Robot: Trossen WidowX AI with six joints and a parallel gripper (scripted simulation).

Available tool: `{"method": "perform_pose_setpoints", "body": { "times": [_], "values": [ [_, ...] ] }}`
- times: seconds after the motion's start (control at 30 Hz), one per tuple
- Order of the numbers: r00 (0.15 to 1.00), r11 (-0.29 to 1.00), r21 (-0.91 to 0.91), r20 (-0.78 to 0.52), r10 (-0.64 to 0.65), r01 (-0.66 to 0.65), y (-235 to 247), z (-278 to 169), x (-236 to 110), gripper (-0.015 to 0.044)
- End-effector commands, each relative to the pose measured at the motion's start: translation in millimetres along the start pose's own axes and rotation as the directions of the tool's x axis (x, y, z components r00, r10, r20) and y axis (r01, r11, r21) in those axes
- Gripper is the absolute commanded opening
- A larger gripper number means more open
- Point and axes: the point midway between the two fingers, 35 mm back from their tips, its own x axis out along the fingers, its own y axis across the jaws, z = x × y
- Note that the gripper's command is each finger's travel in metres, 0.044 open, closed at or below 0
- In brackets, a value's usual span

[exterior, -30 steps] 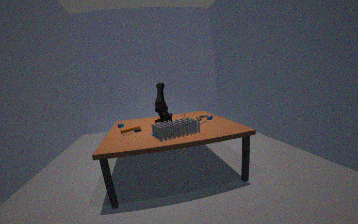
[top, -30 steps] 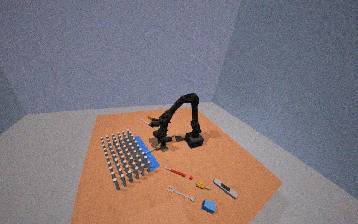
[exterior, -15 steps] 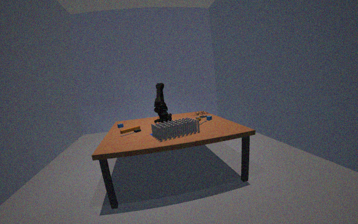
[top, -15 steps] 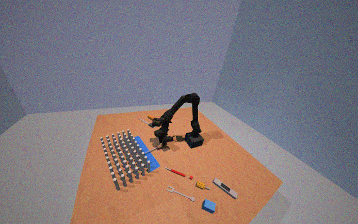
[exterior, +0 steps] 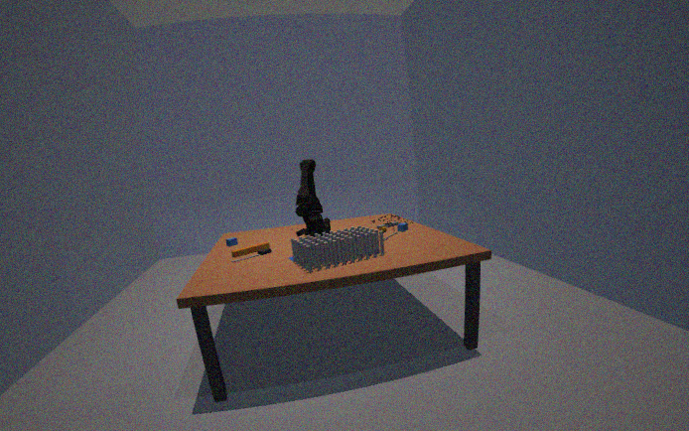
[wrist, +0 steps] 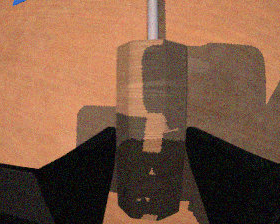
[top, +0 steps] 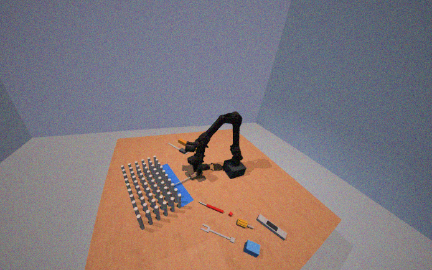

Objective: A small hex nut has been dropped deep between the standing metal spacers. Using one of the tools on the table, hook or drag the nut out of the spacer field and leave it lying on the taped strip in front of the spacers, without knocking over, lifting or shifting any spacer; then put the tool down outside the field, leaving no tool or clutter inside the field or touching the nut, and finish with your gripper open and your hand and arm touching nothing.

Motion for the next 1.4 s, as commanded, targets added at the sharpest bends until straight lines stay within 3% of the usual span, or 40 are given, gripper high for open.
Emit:
{"method": "perform_pose_setpoints", "body": {
  "times": [0.0, 1.37],
  "values": [
    [1.000, 1.000, -0.004, 0.003, 0.005, -0.005, 1.8, -4.4, -1.2, 0.0000],
    [1.000, 1.000, -0.004, 0.002, 0.002, -0.002, 1.8, -33.0, -8.8, 0.0000]
  ]
}}
